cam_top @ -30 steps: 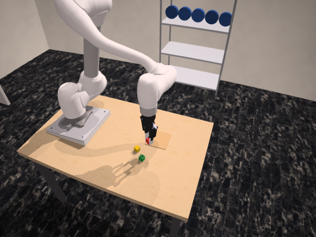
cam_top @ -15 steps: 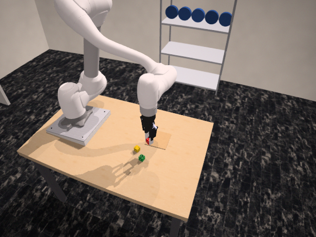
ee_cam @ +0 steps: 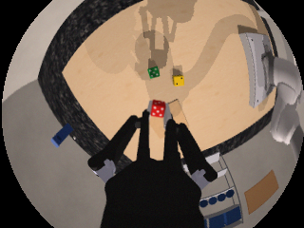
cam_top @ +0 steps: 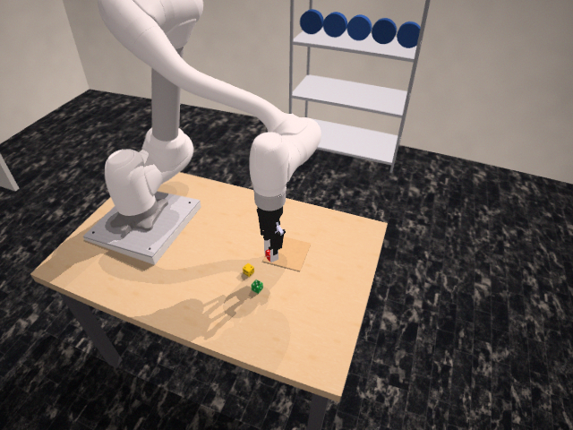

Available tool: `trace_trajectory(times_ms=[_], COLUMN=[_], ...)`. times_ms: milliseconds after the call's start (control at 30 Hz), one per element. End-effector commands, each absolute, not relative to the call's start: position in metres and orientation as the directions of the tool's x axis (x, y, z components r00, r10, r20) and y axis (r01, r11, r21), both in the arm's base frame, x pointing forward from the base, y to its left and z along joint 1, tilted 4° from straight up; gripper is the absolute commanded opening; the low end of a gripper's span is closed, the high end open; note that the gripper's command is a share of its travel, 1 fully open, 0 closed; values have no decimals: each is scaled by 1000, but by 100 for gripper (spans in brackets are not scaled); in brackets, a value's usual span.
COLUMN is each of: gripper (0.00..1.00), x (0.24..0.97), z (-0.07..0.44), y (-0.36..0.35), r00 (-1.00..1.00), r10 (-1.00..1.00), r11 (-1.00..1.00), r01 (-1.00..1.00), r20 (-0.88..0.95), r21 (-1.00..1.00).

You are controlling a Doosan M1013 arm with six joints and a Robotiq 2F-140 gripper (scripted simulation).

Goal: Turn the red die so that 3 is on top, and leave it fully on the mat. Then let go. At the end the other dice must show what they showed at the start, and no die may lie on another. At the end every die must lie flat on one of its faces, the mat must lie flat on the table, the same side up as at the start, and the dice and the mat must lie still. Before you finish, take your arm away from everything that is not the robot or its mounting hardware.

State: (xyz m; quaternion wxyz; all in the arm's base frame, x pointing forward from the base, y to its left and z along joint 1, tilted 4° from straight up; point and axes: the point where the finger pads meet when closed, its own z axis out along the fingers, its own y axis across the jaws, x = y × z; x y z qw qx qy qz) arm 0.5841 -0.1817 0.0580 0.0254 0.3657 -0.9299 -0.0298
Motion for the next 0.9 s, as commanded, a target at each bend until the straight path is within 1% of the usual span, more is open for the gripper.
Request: trace_trajectory(times_ms=[0,100,167,200,467,567,667,700,833,867], gripper=[16,16,16,16,16,16,16,16,16,16], x=[591,591,593,594,598,600,600,602,603,604], z=[63,63,63,63,64,64,64,64,65,65], y=[-174,-174,-168,-168,-155,-150,-149,-145,-141,-138], r00=[-838,-843,-901,-905,-987,-997,-998,-996,-985,-974], r10=[-545,-536,-431,-422,-148,-47,-27,60,159,217], r11=[838,844,902,906,988,998,999,998,987,976], r01=[-542,-533,-428,-419,-146,-45,-25,62,161,219], r20=[37,38,45,45,59,63,64,66,69,70], r21=[62,61,56,56,41,34,33,28,21,17])
